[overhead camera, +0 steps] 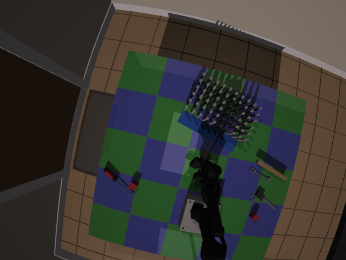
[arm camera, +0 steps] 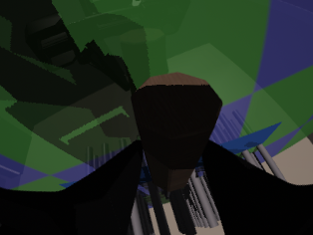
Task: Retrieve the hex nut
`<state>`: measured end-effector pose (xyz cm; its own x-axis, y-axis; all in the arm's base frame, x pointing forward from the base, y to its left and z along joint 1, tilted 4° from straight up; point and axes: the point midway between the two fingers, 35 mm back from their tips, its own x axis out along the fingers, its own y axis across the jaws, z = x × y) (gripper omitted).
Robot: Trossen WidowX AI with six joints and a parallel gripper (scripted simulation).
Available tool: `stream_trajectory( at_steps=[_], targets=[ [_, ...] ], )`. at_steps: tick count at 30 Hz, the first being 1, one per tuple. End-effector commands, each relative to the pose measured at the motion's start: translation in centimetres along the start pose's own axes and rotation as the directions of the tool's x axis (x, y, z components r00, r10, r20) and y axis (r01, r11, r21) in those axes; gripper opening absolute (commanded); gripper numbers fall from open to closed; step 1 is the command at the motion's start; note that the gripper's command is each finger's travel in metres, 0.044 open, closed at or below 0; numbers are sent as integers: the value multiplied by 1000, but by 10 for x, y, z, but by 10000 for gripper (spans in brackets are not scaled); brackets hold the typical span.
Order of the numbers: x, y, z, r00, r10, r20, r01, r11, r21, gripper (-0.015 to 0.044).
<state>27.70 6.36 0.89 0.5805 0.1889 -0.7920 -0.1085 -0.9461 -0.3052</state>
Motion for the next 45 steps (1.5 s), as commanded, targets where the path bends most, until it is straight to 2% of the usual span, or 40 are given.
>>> stream_trajectory(
  at_steps=[1,45],
  targets=[
    [1,-3,-7,1000,-10,-12,10,1000,-8,0],
    [14,-3,-33,1000,-10,-15,10,1000,-10,0]
  ],
)
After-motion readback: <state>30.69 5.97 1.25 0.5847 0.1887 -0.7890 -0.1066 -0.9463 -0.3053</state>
